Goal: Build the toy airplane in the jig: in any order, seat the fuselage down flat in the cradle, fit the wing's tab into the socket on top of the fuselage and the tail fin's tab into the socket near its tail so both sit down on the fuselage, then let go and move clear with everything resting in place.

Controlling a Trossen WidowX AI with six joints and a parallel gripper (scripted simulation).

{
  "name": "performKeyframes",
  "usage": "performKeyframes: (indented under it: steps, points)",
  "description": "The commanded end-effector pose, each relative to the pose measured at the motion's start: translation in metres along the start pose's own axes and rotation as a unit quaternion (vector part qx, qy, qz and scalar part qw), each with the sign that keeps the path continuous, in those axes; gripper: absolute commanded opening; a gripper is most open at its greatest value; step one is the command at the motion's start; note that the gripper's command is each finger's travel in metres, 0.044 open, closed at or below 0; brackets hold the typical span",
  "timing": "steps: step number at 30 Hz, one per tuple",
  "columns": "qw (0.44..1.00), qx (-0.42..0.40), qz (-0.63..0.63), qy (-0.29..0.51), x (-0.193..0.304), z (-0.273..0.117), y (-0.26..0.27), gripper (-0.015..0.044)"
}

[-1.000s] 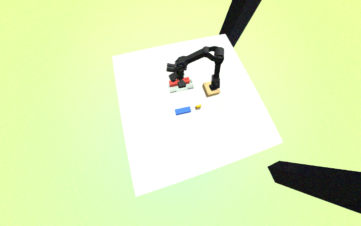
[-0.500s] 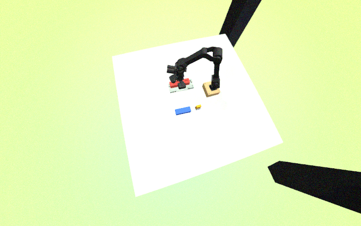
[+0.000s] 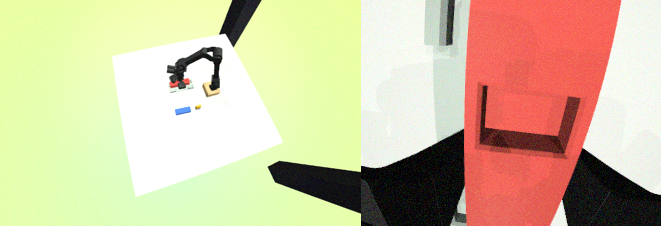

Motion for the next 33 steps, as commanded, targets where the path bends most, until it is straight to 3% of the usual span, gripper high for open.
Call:
performKeyframes:
  steps: [1, 10, 16, 23, 33]
  points:
    - [1.000, 0.000, 0.000, -0.001, 0.000, 0.000, 0.000, 0.0215]
    - [1.000, 0.000, 0.000, -0.001, 0.000, 0.000, 0.000, 0.0440]
    - [1.000, 0.000, 0.000, 0.000, -0.001, -0.003, 0.000, 0.0440]
    - [1.000, 0.002, -0.002, 0.002, -0.002, -0.102, 0.001, 0.0440]
    - [1.000, 0.002, 0.006, 0.002, -0.009, -0.107, 0.003, 0.0440]
Point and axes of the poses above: the point midway between the two fingers, 35 mm back from their tips, its own z axis out along the fingers, its own y axis across the jaws, x = y × z, the point moved 2 cm from there along -z, back along the fingers, and after that the axes turned 12 degrees about z, right-handed, at the moved point
